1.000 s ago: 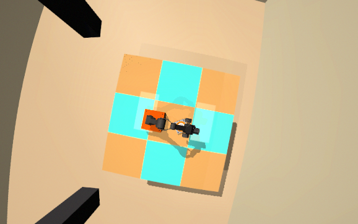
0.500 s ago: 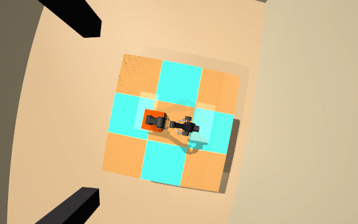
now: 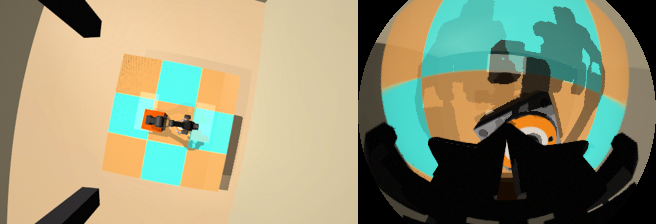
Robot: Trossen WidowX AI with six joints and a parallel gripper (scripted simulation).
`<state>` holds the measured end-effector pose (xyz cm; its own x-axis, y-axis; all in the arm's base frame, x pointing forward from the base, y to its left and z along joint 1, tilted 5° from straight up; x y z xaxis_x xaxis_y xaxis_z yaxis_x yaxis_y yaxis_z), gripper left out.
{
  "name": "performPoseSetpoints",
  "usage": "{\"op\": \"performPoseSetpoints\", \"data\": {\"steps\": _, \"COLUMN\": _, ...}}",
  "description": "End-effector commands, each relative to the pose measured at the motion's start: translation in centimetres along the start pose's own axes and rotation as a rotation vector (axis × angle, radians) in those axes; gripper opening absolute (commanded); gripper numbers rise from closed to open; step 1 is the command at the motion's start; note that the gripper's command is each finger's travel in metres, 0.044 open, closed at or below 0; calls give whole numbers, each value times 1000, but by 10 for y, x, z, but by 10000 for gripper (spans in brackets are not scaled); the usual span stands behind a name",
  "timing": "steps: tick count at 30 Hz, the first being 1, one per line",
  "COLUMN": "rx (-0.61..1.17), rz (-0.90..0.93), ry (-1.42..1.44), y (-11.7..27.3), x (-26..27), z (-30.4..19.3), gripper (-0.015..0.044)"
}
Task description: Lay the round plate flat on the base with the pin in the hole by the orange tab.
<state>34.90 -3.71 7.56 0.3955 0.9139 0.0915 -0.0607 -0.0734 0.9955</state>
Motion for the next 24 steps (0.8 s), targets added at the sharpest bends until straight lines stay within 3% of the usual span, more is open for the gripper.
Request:
{"op": "performPoseSetpoints", "data": {"steps": 1, "rx": 17, "rz": -1, "ry": -4, "y": -3, "x": 2, "z": -7, "gripper": 0}}
{"op": "performPoseSetpoints", "data": {"steps": 24, "rx": 19, "rz": 0, "ry": -4, "y": -1, "x": 8, "z": -27, "gripper": 0}}
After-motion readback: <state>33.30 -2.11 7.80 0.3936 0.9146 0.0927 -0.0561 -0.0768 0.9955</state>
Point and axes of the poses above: the point midway between the two fingers, 35 mm back from their tips, its own y axis back along the fingers, its own x axis across the jaws, z = x × y, the point moved 8 cm from there along y, back along the fingers, and after that the axes turned 14 degrees about -y, right-handed, at the moved point
